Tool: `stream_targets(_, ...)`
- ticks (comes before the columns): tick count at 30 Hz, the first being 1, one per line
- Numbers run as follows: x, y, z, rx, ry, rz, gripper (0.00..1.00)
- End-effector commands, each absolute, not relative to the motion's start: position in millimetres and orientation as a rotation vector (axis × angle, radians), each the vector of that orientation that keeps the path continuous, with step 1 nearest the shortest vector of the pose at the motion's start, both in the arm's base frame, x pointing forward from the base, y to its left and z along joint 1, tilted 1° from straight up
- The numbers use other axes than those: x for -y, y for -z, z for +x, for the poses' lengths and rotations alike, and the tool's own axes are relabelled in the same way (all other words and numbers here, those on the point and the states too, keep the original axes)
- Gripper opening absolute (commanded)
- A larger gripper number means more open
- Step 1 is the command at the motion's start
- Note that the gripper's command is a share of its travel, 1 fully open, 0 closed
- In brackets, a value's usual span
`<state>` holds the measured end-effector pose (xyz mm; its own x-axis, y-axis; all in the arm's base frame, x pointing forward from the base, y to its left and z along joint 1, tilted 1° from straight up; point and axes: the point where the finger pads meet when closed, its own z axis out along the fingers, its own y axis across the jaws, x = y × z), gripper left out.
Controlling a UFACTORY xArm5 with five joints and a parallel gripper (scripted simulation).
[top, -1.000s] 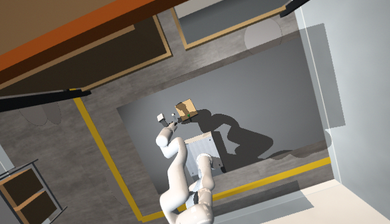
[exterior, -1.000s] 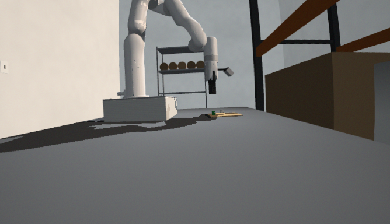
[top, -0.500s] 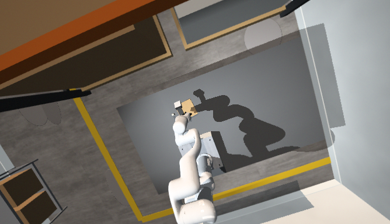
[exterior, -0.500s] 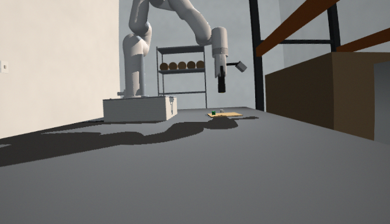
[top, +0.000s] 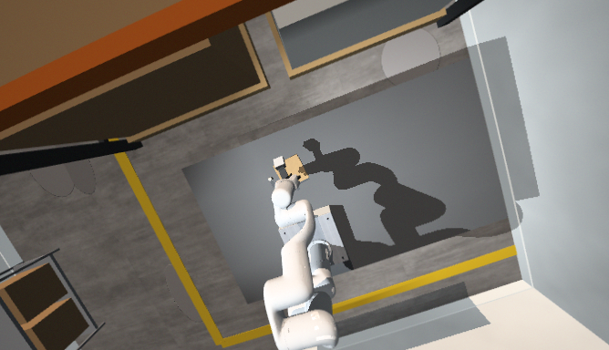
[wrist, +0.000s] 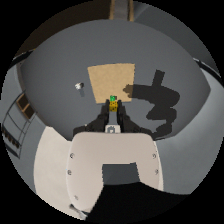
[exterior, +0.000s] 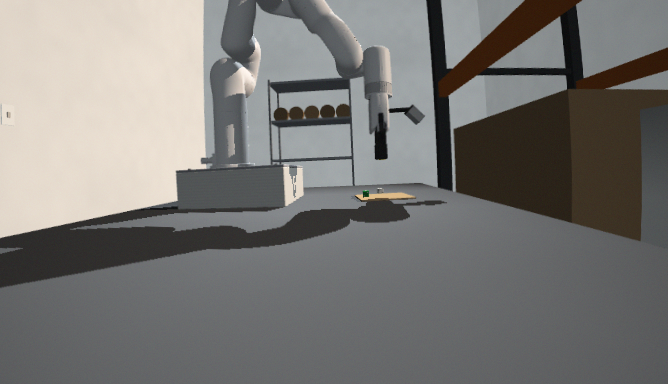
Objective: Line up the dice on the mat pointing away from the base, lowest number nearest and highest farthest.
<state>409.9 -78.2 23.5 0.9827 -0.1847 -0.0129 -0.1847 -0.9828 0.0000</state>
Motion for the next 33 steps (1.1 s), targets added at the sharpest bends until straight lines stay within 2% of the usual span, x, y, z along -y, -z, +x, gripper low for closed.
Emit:
stream_targets(1, 79, -19, 411, -0.292, -0.016, -3.127, 0.11)
stream_targets(22, 77, 60, 411, -0.292, -0.015, -3.127, 0.11)
stream_targets(33, 77, 69, 411, -0.292, -0.015, -3.127, 0.11)
